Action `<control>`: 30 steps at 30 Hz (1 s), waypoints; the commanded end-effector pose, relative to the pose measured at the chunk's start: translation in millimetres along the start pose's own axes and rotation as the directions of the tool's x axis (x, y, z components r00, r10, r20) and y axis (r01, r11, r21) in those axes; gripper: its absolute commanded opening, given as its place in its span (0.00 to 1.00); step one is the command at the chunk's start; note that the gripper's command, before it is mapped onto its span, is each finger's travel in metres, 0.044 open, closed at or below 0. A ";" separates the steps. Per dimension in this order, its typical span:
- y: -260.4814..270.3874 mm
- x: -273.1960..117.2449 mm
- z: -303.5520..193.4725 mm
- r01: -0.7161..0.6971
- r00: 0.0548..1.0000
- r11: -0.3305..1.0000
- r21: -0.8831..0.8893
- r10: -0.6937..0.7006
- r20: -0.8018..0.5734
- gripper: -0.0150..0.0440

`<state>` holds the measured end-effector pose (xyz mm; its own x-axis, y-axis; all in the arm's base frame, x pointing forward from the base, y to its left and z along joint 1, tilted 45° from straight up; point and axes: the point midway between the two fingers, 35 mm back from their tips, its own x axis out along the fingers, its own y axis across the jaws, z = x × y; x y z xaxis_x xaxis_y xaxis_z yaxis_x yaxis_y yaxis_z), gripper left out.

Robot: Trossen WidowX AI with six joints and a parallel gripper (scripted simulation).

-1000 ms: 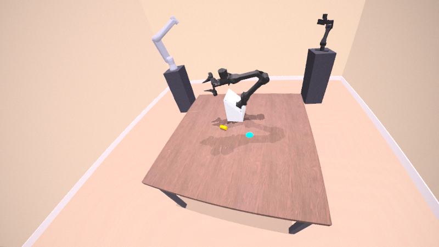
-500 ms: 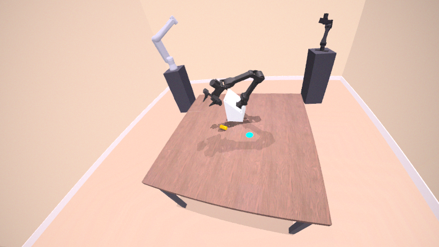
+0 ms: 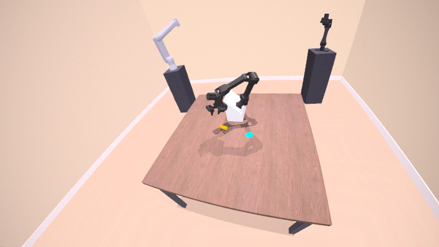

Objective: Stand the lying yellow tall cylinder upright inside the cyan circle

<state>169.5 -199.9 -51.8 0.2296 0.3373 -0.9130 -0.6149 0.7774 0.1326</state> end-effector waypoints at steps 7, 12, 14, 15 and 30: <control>44.3 26.0 40.5 -0.266 0.937 0.897 -0.353 0.327 0.126 0.78; 50.8 28.2 46.0 -0.290 0.918 0.870 -0.399 0.371 0.141 0.78; 50.8 28.2 46.0 -0.290 0.918 0.870 -0.399 0.371 0.141 0.78; 50.8 28.2 46.0 -0.290 0.918 0.870 -0.399 0.371 0.141 0.78; 91.0 129.4 68.0 -0.290 0.918 0.869 -0.401 0.371 0.140 0.78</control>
<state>194.3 -67.4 -117.2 0.0797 0.6693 -0.7387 -0.9054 0.3586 0.2273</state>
